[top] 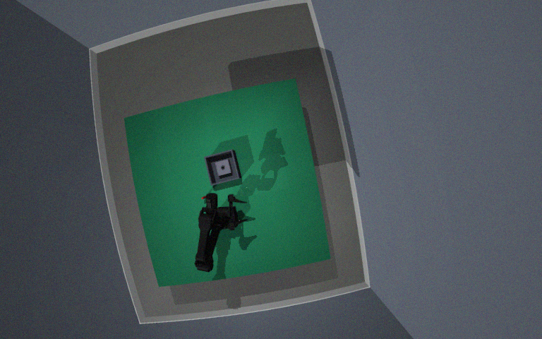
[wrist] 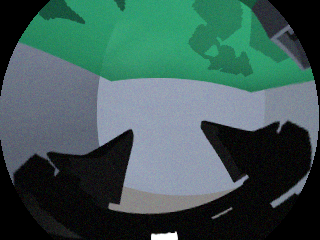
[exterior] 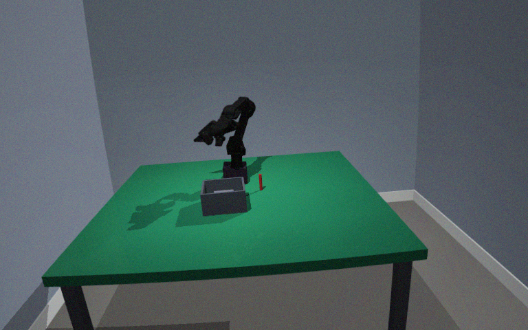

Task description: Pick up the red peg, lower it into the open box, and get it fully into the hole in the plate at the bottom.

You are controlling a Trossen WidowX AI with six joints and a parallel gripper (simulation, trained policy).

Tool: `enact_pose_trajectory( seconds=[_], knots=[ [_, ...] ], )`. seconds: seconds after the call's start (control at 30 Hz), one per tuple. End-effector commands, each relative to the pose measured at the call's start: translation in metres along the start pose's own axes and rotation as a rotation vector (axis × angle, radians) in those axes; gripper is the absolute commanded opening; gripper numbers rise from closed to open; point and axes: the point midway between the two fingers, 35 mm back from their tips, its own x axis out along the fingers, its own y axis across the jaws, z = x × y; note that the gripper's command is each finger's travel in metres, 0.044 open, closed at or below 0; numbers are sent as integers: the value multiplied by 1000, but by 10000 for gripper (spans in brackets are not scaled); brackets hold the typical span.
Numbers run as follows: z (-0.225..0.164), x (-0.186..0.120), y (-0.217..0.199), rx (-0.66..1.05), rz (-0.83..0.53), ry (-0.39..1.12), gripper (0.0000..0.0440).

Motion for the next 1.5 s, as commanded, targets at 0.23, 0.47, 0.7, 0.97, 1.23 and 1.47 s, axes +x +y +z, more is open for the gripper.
enact_pose_trajectory(
  seconds=[0.23,0.47,0.7,0.97,1.23,1.47],
  knots=[
    [-1,-17,-31,293,-121,-88,440],
    [4,-33,-52,507,-180,-184,440],
    [12,-52,-70,717,-205,-302,440],
    [25,-76,-88,950,-181,-451,440],
    [44,-103,-100,1173,-95,-596,440],
    [65,-129,-105,1355,33,-705,440]
  ],
)
